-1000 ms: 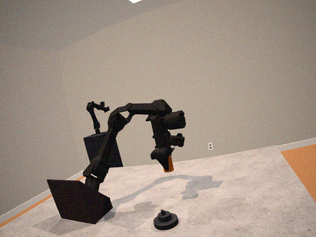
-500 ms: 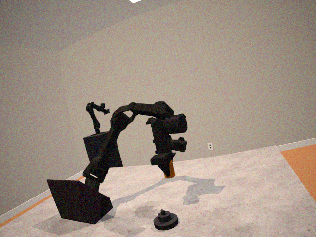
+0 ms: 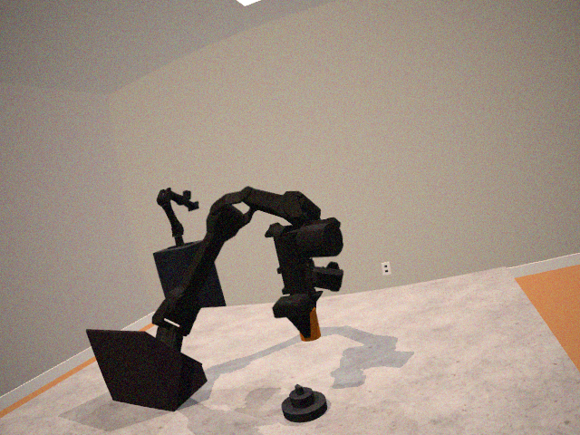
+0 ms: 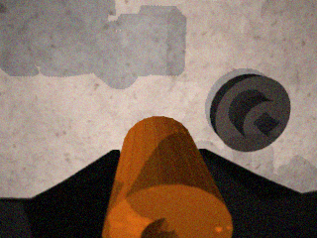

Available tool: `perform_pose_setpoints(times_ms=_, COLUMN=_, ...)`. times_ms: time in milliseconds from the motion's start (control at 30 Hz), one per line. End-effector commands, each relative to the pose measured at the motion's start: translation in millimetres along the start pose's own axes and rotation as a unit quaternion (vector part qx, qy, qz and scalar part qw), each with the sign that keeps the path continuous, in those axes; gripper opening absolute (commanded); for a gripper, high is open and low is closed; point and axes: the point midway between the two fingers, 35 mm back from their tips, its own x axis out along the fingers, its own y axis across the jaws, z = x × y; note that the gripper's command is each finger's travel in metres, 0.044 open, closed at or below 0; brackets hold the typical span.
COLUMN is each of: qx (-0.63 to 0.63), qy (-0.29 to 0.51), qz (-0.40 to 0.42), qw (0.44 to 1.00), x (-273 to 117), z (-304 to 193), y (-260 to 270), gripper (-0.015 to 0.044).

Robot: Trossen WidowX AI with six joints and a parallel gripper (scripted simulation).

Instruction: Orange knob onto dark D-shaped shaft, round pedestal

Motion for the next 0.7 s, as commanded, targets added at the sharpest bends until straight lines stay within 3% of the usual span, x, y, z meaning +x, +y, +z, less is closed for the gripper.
perform_pose_setpoints(times_ms=0, qx=-0.003, qy=-0.003, qz=-0.003, qw=1.000, x=1, z=1, y=-14, gripper=0.0000)
perform_pose_setpoints(times_ms=667, qx=-0.006, qy=-0.002, qz=-0.001, qw=1.000, x=18, z=-4, y=-78, gripper=0.0000)
